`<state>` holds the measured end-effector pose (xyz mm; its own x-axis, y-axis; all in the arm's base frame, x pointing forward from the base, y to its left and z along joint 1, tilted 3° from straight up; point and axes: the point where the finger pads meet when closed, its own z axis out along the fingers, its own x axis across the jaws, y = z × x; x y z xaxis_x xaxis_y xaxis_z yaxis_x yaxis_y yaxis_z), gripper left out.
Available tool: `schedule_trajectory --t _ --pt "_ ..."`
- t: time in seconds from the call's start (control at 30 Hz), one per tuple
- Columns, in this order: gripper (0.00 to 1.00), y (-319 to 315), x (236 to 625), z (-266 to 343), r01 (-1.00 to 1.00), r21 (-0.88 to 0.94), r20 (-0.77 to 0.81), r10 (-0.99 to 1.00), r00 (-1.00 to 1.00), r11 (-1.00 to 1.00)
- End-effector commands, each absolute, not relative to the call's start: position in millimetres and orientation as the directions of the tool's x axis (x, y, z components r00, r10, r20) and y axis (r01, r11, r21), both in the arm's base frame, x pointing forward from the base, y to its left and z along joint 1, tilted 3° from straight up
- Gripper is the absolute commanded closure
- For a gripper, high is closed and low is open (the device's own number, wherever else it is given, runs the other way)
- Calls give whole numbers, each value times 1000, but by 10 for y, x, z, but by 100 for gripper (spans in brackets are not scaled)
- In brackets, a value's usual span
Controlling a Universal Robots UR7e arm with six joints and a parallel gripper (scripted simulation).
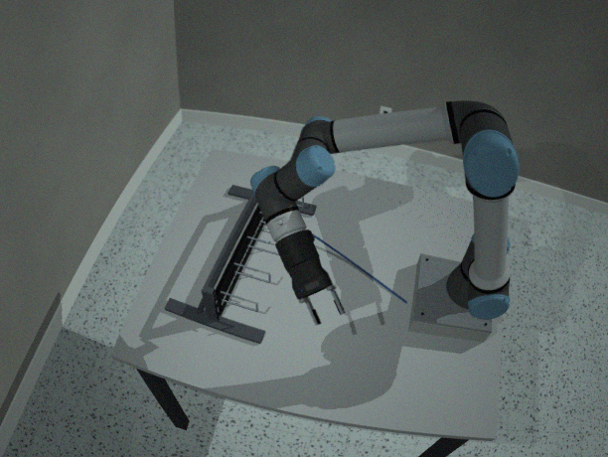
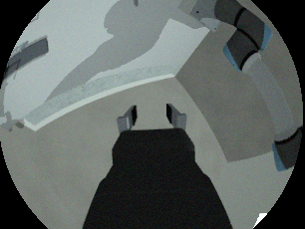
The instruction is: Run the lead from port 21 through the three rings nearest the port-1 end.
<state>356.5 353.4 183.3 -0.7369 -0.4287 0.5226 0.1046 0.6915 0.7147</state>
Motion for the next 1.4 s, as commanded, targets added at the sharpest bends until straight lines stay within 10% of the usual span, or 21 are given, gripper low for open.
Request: schedule_trajectory --t 0.0,0.77,1.37 --pt "0 3535 3567 1838 104 715 522 -429 -738 691" --pt "0 3454 3555 1816 76 706 509 -429 -747 704" --pt "0 2095 3437 1466 -318 412 278 -450 -849 854"
